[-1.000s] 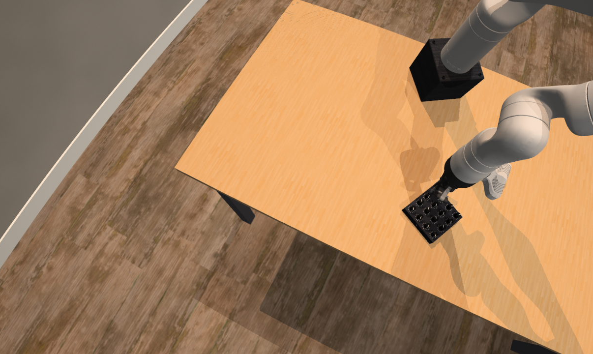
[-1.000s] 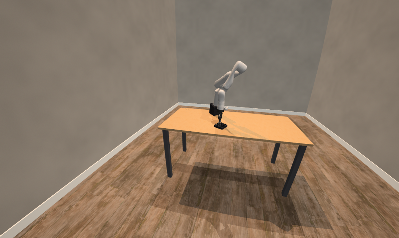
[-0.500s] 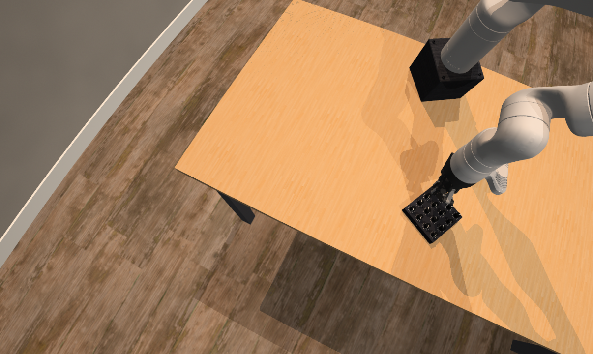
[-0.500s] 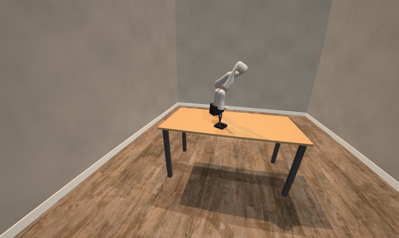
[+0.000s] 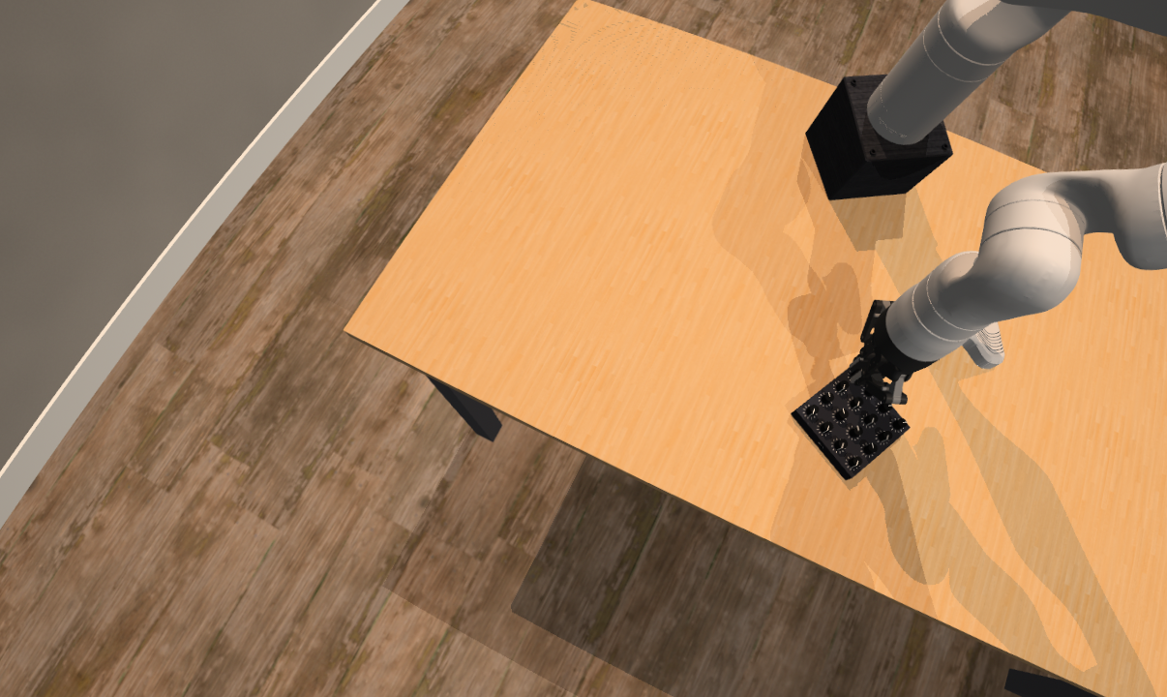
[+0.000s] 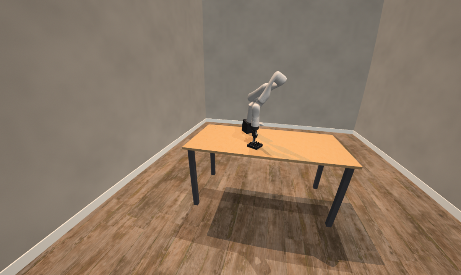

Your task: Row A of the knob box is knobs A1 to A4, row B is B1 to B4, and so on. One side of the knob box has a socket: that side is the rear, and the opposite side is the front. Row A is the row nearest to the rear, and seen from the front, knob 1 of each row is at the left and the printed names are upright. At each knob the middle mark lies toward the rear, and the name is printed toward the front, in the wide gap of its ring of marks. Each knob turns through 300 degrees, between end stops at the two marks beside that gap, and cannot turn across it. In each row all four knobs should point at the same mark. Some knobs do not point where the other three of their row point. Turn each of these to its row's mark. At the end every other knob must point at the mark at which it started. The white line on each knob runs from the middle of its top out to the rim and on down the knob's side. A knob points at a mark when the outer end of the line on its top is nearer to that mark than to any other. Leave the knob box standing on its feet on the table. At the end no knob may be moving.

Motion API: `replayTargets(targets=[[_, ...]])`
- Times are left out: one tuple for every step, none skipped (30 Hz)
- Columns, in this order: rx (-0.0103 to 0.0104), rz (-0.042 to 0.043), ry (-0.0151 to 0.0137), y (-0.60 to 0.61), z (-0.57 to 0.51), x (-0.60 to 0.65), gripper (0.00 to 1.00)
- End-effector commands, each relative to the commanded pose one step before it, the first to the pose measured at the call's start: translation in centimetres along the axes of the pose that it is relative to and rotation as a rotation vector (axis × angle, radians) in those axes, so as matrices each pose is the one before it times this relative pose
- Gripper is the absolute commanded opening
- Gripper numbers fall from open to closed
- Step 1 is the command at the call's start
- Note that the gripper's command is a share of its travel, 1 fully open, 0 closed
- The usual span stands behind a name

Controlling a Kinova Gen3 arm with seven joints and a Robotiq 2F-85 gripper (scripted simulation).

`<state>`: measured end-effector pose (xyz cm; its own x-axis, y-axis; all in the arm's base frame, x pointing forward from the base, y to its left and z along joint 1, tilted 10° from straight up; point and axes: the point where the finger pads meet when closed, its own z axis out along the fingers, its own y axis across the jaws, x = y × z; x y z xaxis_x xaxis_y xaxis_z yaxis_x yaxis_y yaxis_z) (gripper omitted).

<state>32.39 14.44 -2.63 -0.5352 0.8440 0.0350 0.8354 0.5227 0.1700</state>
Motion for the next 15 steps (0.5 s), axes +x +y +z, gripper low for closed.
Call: replayTargets(targets=[[-0.00157,-0.00841,-0.00016,-0.003,0.022,0.062,0.08],[0.0,-0.01964,0.0,0.0,0.0,0.0,0.08],[0.0,-0.01956,0.0,0.0,0.0,0.0,0.08],[0.0,-0.01945,0.0,0.0,0.0,0.0,0.08],[0.0,-0.01934,0.0,0.0,0.0,0.0,0.08],[0.0,-0.01922,0.0,0.0,0.0,0.0,0.08],[0.0,-0.01907,0.0,0.0,0.0,0.0,0.08],[0.0,-0.01893,0.0,0.0,0.0,0.0,0.08],[0.0,-0.01876,0.0,0.0,0.0,0.0,0.08],[0.0,-0.01859,0.0,0.0,0.0,0.0,0.08],[0.0,-0.0184,0.0,0.0,0.0,0.0,0.08],[0.0,-0.01821,0.0,0.0,0.0,0.0,0.08],[0.0,-0.018,0.0,0.0,0.0,0.0,0.08],[0.0,-0.01779,0.0,0.0,0.0,0.0,0.08],[0.0,-0.01756,0.0,0.0,0.0,0.0,0.08]])
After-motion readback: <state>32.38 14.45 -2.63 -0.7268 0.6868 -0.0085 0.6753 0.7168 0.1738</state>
